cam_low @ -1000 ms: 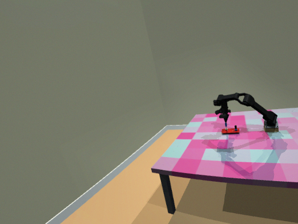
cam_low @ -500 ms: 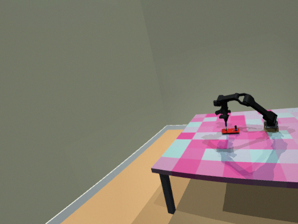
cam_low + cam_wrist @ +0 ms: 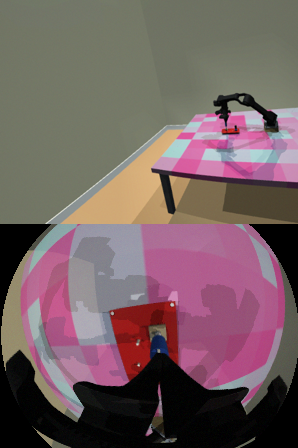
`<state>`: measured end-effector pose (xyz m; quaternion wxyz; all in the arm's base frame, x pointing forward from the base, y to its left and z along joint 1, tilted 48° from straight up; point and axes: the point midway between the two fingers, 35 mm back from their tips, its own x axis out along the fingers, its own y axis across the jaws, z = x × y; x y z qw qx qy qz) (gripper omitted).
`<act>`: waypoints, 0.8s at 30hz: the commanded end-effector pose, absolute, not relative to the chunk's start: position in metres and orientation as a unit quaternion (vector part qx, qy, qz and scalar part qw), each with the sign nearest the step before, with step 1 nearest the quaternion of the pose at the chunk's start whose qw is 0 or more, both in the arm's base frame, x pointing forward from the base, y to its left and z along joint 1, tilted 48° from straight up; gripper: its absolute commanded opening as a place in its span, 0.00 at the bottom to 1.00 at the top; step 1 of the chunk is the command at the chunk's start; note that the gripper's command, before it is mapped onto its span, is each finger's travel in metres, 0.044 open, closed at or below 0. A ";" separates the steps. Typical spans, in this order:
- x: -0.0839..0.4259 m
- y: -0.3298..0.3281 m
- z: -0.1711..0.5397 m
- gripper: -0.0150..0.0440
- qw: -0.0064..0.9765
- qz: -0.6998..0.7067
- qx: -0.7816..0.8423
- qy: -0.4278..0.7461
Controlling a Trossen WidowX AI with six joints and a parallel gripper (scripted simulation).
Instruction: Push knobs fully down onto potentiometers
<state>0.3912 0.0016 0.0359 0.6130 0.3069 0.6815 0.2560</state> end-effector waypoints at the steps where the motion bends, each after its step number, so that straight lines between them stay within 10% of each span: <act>1: 0.392 0.002 0.036 0.25 0.614 0.256 0.308 0.680; 24: 0.391 0.009 0.030 0.25 0.614 0.256 0.308 0.680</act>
